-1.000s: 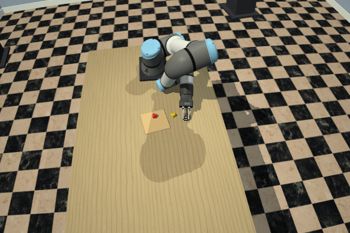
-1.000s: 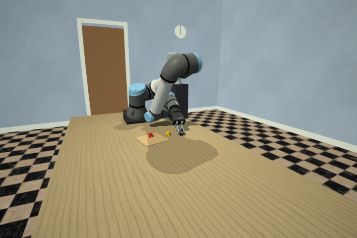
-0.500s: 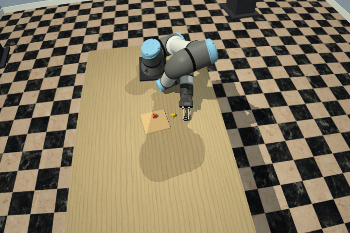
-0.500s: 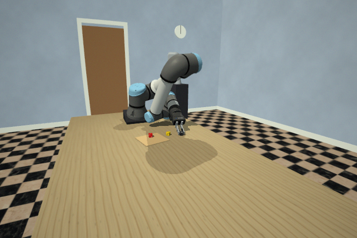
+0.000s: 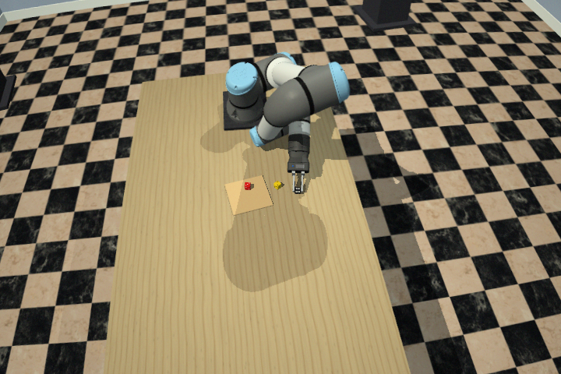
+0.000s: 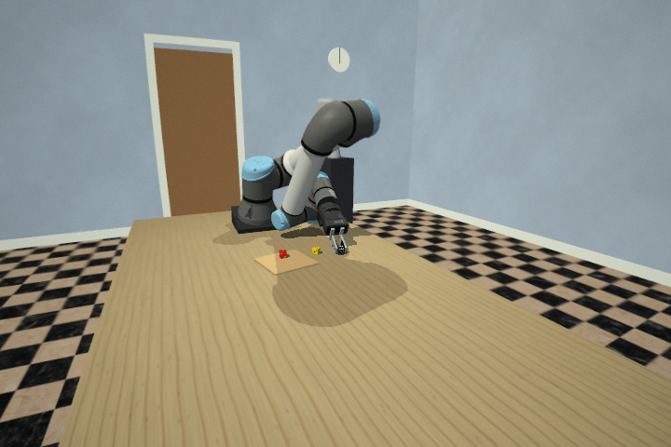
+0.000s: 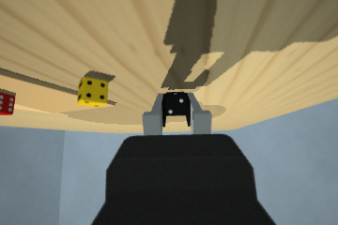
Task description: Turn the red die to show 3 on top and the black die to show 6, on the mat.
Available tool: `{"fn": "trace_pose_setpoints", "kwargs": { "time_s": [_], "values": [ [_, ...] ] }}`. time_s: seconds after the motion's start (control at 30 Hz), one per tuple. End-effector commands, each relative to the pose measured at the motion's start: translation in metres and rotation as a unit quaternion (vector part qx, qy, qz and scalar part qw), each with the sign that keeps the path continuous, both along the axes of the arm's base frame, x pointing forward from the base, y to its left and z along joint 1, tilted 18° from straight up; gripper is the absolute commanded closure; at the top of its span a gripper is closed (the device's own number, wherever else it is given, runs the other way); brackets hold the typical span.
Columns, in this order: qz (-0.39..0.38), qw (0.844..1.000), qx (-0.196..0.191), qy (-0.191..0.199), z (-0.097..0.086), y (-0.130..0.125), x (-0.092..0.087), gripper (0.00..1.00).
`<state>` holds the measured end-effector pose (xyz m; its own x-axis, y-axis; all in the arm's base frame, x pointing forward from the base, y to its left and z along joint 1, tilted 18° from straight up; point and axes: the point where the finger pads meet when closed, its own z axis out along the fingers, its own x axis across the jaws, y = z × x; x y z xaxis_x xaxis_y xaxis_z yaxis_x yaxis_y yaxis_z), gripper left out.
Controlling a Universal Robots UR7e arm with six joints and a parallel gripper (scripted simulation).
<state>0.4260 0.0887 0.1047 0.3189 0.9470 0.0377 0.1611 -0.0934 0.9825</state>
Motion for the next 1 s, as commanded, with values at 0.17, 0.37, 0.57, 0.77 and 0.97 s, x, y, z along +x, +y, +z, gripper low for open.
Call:
{"fn": "trace_pose_setpoints", "kwargs": {
  "time_s": [0.17,0.37,0.57,0.77,0.97],
  "values": [
    [0.000,1.000,0.000,-0.002,0.0001,-0.0003,0.0016,0.48],
    [0.000,1.000,0.000,-0.002,0.0001,-0.0003,0.0016,0.36],
    [0.000,1.000,0.000,-0.002,0.0001,-0.0003,0.0016,0.30],
    [0.000,1.000,0.000,-0.002,0.0001,-0.0003,0.0016,0.30],
    [0.000,1.000,0.000,-0.002,0.0001,-0.0003,0.0016,0.30]
  ]
}}
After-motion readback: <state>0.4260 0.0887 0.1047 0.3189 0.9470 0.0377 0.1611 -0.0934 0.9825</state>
